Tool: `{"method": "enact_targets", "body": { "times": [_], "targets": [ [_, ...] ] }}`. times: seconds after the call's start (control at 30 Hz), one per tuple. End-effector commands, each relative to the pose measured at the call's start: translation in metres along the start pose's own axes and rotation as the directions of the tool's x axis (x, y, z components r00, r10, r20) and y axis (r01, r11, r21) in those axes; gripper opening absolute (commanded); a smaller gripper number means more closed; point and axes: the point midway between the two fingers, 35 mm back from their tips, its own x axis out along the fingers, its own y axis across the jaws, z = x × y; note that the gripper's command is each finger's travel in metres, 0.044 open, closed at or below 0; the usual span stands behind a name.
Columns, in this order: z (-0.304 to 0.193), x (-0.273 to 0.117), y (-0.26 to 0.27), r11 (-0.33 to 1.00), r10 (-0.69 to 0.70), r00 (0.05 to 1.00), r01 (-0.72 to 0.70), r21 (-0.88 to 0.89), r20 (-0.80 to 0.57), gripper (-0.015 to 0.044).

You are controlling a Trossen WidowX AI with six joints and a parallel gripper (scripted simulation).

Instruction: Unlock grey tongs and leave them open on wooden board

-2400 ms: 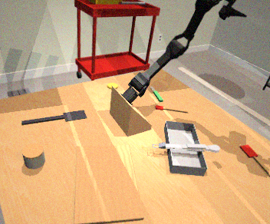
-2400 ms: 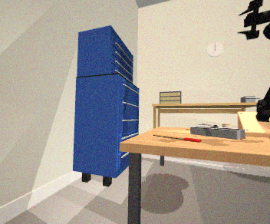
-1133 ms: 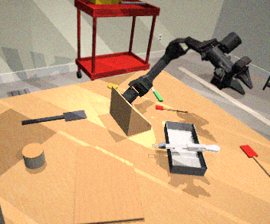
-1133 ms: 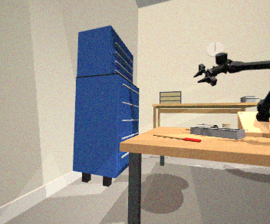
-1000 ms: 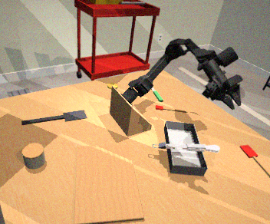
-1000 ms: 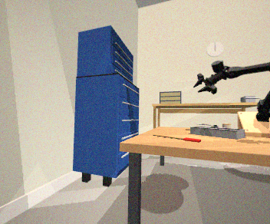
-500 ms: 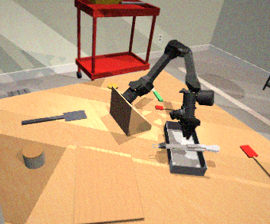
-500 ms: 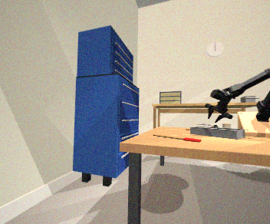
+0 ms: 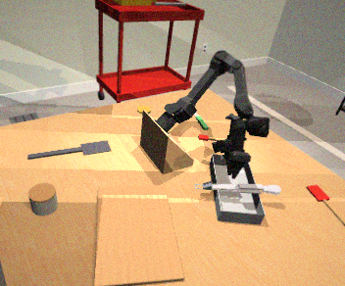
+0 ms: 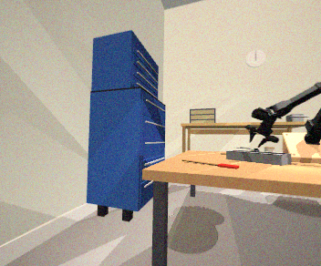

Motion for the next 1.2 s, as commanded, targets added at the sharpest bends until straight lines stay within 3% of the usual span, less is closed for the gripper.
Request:
{"method": "enact_targets", "body": {
  "times": [0.0, 1.17],
  "targets": [
    [0.001, 0.003, 0.0, 1.0, 0.001, 1.0, -0.001, -0.003, 0.004, 0.026],
    [0.001, 0.059, 0.001, 1.0, 0.001, 1.0, -0.001, -0.003, 0.003, 0.026]
  ]
}}
